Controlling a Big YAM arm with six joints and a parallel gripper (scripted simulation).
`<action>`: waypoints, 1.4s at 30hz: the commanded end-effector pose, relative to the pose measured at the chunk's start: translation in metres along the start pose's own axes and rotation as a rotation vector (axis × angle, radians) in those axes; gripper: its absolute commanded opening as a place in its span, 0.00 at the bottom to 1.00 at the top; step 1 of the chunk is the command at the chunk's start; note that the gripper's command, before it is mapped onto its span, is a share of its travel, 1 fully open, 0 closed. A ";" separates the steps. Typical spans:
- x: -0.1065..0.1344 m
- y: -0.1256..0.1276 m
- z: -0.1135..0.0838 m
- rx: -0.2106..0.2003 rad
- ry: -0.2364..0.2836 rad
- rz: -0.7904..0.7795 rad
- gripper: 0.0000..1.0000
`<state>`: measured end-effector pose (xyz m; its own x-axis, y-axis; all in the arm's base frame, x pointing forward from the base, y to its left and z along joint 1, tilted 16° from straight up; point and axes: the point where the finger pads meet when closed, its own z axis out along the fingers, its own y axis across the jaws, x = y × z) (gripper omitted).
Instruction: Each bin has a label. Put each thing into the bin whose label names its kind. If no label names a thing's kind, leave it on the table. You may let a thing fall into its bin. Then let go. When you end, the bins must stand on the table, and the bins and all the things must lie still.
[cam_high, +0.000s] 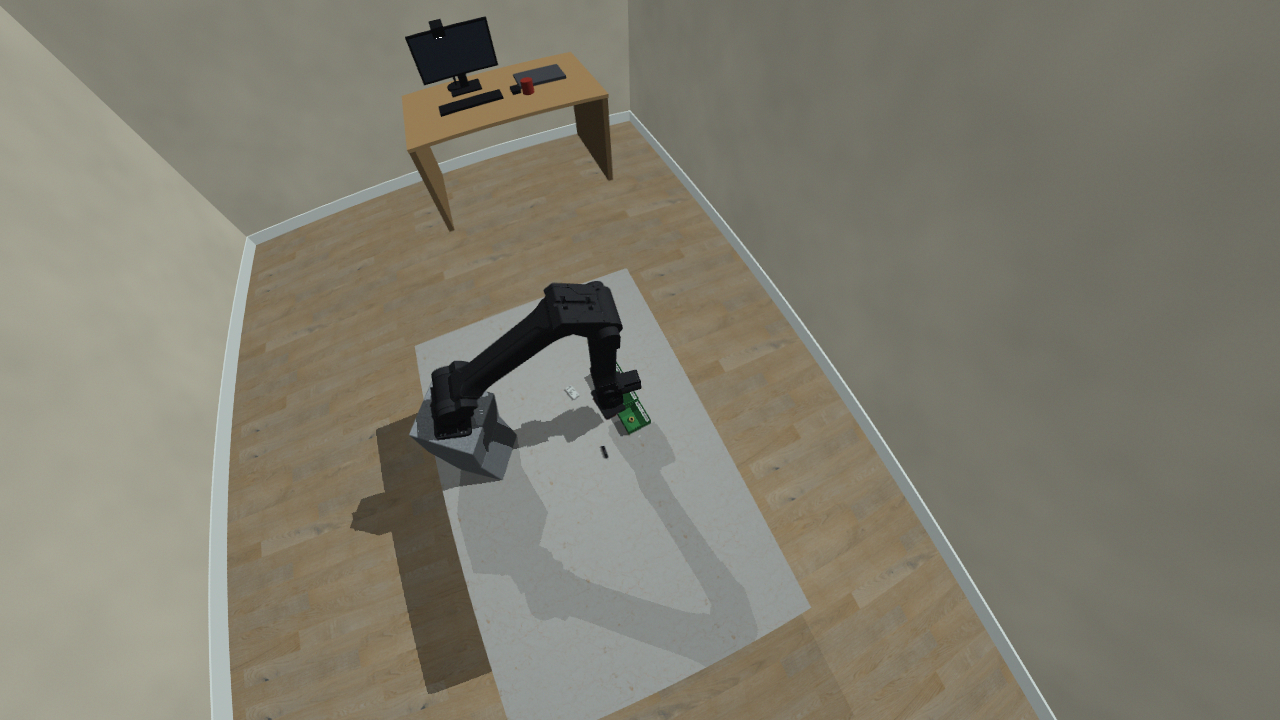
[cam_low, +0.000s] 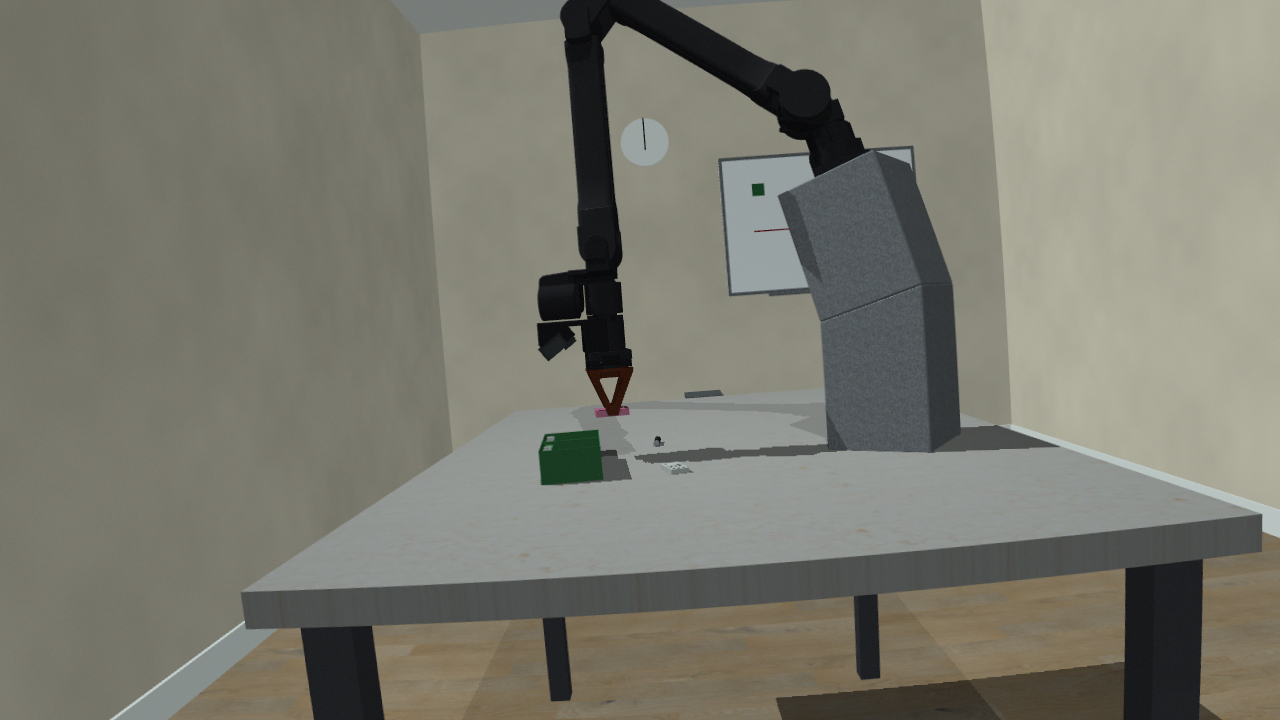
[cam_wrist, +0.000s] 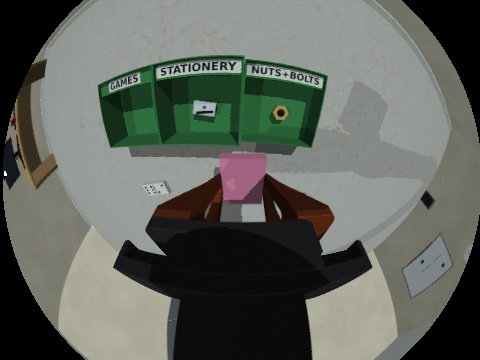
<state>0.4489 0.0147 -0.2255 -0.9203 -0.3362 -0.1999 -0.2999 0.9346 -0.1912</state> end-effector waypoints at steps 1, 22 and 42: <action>-0.016 0.020 0.003 -0.006 0.011 0.051 0.34; -0.052 0.040 0.005 -0.003 0.007 0.078 0.34; -0.062 0.034 -0.001 -0.003 0.002 0.057 0.34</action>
<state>0.4922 0.0739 -0.2223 -0.9360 -0.2830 -0.2091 -0.2486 0.9524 -0.1765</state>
